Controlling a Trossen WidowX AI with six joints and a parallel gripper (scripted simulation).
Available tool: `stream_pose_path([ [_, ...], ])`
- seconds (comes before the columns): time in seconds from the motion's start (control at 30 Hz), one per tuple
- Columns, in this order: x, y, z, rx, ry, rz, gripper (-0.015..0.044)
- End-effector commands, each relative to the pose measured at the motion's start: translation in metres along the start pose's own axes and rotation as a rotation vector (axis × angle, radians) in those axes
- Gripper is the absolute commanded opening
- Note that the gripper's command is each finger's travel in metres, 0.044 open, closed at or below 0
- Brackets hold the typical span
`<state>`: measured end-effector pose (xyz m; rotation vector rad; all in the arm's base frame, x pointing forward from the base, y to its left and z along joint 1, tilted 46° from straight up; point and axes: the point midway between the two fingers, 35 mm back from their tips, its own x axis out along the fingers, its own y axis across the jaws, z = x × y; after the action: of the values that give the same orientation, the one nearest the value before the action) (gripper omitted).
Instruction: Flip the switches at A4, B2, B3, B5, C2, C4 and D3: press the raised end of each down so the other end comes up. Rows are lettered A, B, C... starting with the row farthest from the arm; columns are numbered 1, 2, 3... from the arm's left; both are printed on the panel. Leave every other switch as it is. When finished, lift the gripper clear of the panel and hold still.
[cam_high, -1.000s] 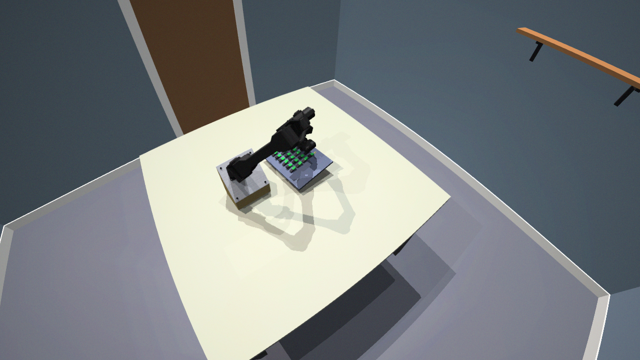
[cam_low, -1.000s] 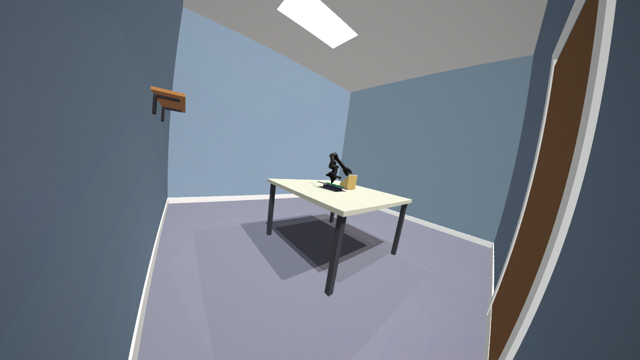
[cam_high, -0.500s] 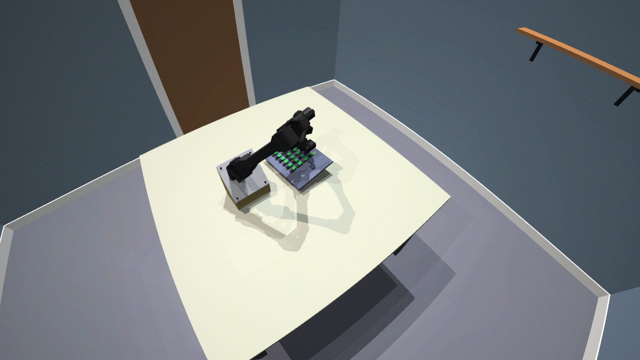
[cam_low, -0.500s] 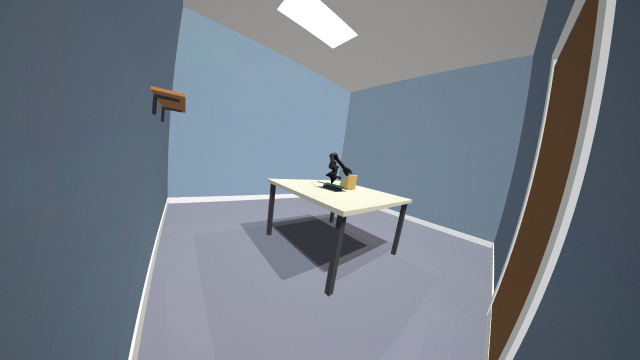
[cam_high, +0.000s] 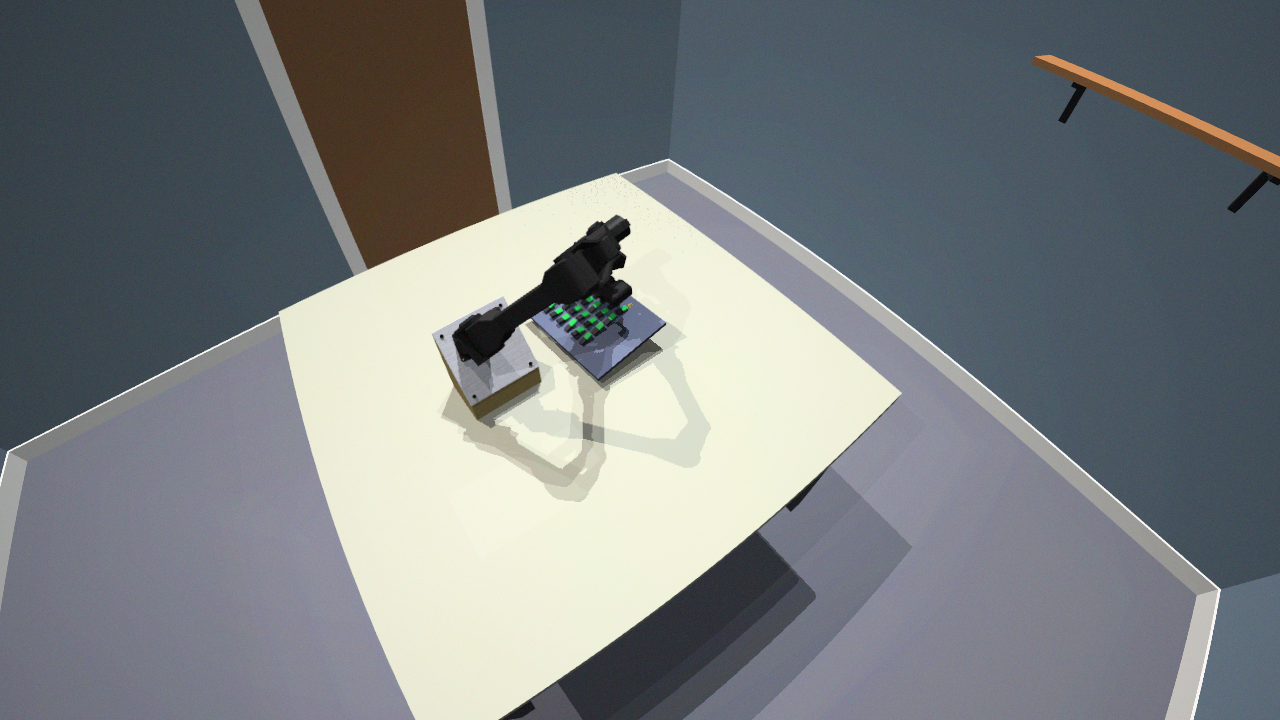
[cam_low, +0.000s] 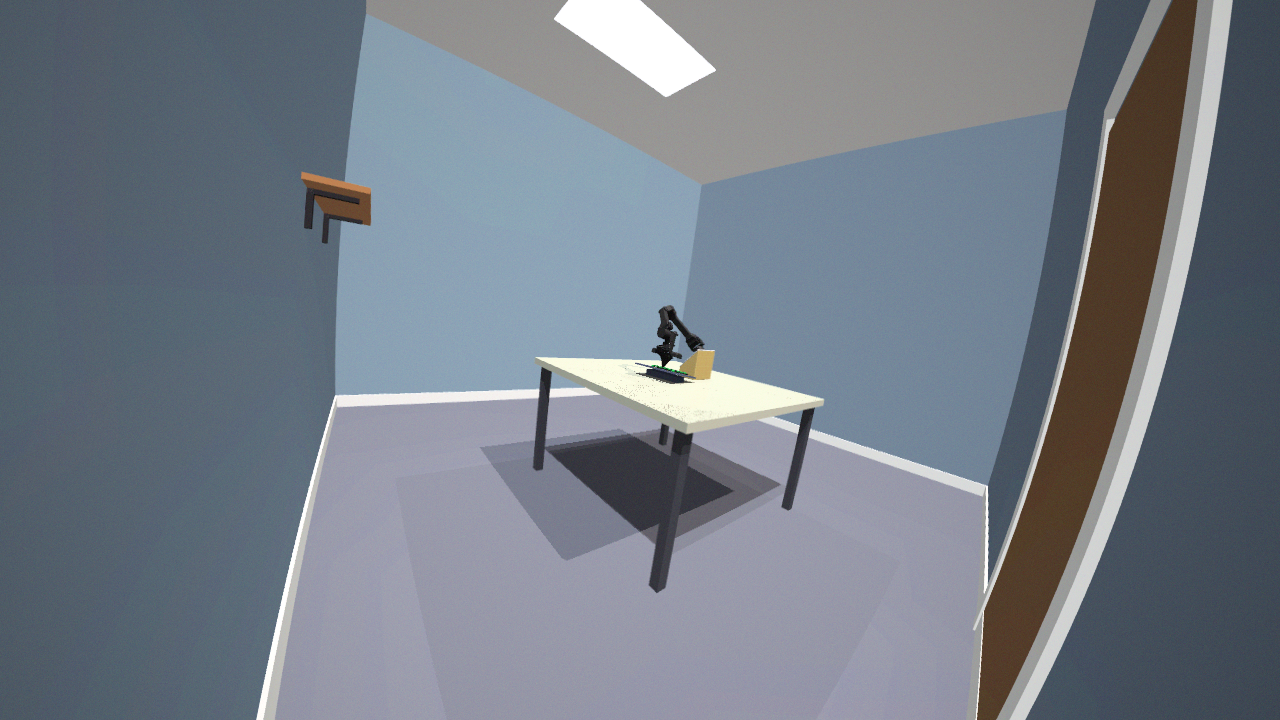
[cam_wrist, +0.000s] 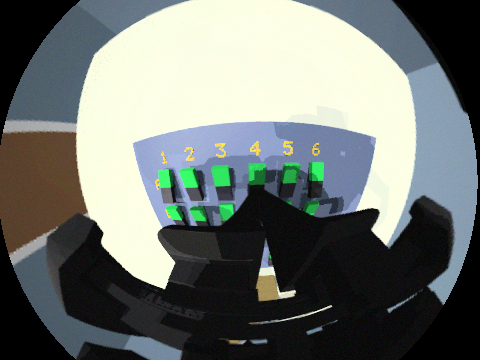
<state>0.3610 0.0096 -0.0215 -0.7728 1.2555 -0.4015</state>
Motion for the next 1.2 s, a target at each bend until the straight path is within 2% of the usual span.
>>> stream_pose_path([
  [0.0,-0.003,0.000,0.000,0.000,0.001,0.001,0.0000],
  [0.13,-0.053,0.001,0.003,-0.003,0.023,0.004,0.0000],
  [0.2,-0.064,0.000,0.002,-0.003,0.028,0.002,0.0000],
  [0.37,-0.065,0.004,0.002,-0.003,0.027,0.003,0.0000],
  [0.53,-0.065,0.060,-0.019,-0.003,0.028,0.005,0.0000],
  [0.67,-0.063,0.060,-0.019,-0.003,0.030,0.005,0.0000],
  [0.8,-0.030,0.060,-0.019,-0.003,0.053,0.003,0.0000],
  [1.17,-0.020,0.060,-0.020,-0.003,0.053,0.002,0.0000],
])
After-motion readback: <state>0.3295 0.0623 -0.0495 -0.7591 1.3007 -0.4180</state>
